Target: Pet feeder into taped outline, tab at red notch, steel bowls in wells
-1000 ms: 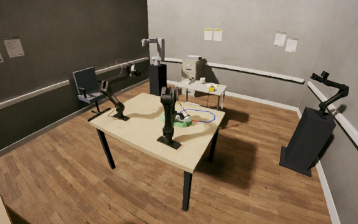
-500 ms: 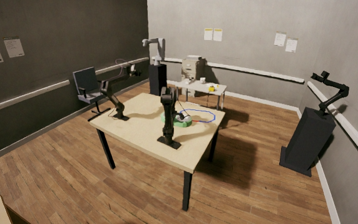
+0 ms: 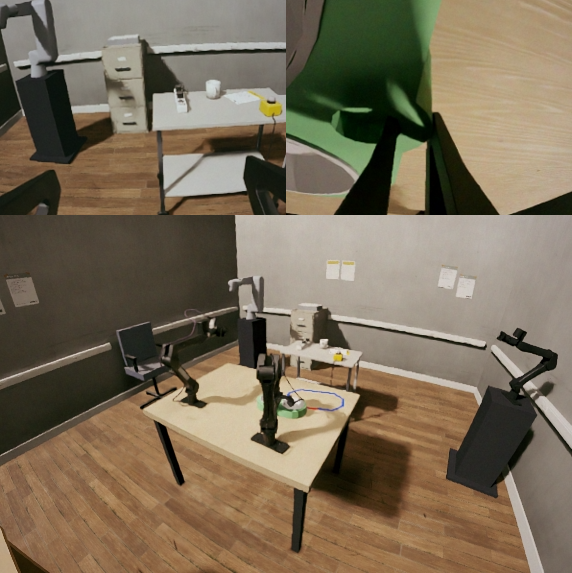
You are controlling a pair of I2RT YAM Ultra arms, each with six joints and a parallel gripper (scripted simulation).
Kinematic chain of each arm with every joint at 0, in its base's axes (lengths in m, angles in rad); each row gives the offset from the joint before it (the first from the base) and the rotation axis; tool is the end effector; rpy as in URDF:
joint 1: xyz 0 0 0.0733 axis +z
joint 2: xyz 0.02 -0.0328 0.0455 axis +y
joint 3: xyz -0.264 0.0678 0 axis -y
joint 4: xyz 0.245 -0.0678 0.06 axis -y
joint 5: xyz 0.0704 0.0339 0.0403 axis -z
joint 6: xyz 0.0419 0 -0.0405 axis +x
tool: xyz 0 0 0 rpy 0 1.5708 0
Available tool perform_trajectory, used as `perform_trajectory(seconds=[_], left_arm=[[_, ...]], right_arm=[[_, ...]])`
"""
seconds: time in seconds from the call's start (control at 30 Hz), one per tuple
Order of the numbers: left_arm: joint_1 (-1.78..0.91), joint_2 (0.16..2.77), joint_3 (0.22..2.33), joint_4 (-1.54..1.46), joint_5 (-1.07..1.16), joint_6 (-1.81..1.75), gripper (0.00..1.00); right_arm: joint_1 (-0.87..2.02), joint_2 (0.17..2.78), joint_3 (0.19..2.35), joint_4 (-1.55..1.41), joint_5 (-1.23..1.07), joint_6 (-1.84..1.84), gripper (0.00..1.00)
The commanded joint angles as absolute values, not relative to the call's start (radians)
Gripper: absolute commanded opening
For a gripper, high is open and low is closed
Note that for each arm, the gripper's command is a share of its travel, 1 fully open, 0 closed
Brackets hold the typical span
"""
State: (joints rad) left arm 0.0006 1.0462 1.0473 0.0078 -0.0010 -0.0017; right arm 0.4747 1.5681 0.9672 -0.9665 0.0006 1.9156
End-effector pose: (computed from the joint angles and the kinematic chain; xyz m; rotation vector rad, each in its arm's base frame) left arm 0.2450 0.0013 0.4084 -0.0026 1.5619 -0.0001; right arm 0.2267 0.1177 0.1815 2.0714 2.3596 0.0046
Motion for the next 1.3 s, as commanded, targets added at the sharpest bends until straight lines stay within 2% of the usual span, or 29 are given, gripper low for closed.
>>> perform_trajectory(seconds=[0.0,0.73,1.27], left_arm=[[-0.002,1.044,1.081,0.016,0.008,0.000,1.00],[-0.002,1.044,1.081,0.016,0.008,0.000,1.00],[-0.002,1.044,1.081,0.016,0.008,0.000,1.00]], right_arm=[[0.469,1.542,0.978,-0.979,0.001,1.909,0.16],[0.469,1.542,0.978,-0.979,0.001,1.909,0.16],[0.283,1.694,1.114,-0.958,0.012,1.712,0.16]])
